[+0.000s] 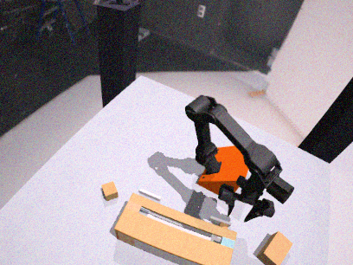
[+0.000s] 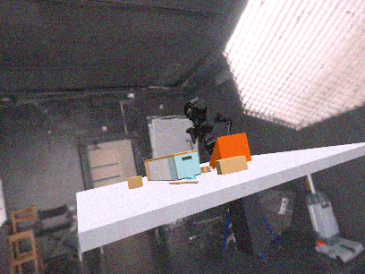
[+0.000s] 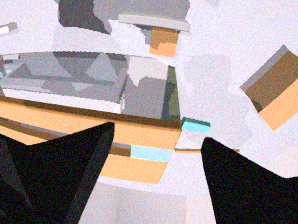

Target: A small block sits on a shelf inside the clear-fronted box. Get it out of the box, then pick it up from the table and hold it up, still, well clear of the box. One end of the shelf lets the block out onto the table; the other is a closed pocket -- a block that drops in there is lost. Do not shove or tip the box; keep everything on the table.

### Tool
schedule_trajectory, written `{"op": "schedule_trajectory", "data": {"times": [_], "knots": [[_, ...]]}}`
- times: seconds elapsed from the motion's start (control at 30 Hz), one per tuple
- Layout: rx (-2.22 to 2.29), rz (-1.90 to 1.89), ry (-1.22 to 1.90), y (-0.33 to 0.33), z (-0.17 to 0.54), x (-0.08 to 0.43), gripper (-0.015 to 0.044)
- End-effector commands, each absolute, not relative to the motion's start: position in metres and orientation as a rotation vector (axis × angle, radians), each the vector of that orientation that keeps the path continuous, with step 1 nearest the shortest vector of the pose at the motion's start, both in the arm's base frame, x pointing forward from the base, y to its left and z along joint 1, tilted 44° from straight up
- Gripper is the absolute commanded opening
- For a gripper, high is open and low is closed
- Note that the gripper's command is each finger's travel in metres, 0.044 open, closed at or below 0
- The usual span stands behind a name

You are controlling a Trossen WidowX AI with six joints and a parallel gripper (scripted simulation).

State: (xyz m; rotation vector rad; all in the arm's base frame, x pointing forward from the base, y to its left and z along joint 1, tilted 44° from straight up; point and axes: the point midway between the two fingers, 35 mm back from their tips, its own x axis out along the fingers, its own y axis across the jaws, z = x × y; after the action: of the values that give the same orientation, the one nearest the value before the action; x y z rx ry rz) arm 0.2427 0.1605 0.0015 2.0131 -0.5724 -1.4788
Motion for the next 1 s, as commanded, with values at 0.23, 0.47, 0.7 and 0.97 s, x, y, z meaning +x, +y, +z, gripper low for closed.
{"op": "schedule_trajectory", "data": {"times": [0.23,0.47,0.7,0.97], "knots": [[1.996,-1.467,-0.556,0.102,-0.063,0.238,0.0285],[1.995,-1.467,-0.557,0.095,-0.069,0.236,0.0285],[1.994,-1.469,-0.557,0.089,-0.078,0.235,0.0285],[1.994,-1.468,-0.557,0.080,-0.087,0.234,0.0285]]}}
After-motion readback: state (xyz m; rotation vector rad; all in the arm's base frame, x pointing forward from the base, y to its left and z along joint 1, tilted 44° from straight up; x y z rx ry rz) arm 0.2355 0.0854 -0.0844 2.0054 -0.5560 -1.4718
